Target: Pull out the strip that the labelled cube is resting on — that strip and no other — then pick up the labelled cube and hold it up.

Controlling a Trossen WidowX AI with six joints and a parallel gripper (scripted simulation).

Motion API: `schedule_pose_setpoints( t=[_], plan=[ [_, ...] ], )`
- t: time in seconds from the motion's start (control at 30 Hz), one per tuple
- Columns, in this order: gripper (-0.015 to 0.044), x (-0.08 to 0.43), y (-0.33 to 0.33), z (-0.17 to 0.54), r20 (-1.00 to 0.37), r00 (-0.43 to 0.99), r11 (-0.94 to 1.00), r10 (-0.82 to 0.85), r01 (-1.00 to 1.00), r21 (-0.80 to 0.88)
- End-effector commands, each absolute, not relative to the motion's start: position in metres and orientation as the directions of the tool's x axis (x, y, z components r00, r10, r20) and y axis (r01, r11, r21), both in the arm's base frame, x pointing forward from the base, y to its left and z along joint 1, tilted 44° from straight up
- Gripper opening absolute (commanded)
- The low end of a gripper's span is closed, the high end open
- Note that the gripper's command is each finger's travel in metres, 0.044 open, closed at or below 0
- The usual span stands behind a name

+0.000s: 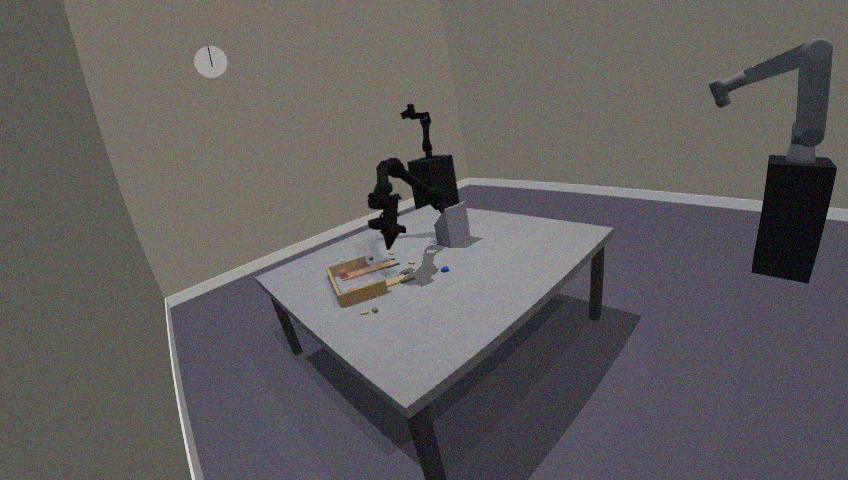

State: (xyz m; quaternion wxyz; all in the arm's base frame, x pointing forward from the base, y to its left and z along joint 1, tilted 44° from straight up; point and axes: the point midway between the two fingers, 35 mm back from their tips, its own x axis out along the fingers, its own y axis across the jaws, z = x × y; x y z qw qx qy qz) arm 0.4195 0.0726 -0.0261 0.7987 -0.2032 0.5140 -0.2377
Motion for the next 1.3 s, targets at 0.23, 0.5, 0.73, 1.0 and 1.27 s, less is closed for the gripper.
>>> schedule_pose_setpoints(
  t=[0.23, 0.5, 0.73, 1.0, 1.27],
  plan=[
    [0.0, 0.426, 0.054, -0.083, -0.729, 0.011, 0.697, -0.684, 0.305, -0.649],
    [0.0, 0.426, 0.053, -0.083, -0.729, 0.011, 0.697, -0.684, 0.305, -0.649],
    [0.0, 0.427, 0.047, -0.091, -0.729, 0.011, 0.697, -0.684, 0.304, -0.649],
    [0.0, 0.427, 0.037, -0.1, -0.729, 0.011, 0.697, -0.684, 0.304, -0.649],
    [0.0, 0.428, 0.028, -0.11, -0.729, 0.011, 0.697, -0.684, 0.304, -0.649]
  ],
)
